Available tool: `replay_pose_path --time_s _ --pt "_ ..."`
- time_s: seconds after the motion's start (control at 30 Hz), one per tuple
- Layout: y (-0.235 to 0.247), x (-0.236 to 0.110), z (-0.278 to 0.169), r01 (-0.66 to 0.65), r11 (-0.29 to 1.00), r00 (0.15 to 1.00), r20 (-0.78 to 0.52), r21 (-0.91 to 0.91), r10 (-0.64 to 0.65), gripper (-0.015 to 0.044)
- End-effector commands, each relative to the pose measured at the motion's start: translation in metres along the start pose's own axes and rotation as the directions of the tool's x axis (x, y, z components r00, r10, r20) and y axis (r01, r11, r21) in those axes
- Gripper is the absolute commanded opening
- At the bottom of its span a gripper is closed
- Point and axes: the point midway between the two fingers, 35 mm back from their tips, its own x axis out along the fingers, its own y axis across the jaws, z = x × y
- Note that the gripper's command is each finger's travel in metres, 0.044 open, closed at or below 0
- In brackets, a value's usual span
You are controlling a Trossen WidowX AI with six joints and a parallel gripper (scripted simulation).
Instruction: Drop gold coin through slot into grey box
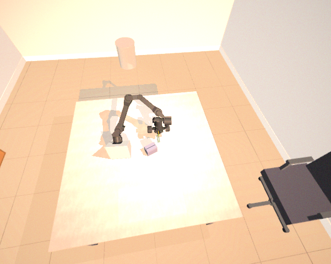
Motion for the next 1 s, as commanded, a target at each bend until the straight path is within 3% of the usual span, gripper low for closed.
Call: replay_pose_path --time_s 0.0,0.3,0.63,0.97 --pt "-0.001 -0.012 0.001 0.007 1.000 1.000 -0.001 -0.006 -0.007 0.0000" --pt "0.001 -0.026 0.001 0.007 1.000 1.000 0.002 0.017 -0.007 0.0000" --pt "0.001 -0.027 -0.001 0.006 0.938 1.000 0.002 0.346 -0.007 0.0000" --pt "0.002 -0.027 -0.004 0.004 0.768 1.000 0.002 0.641 -0.007 0.0000"
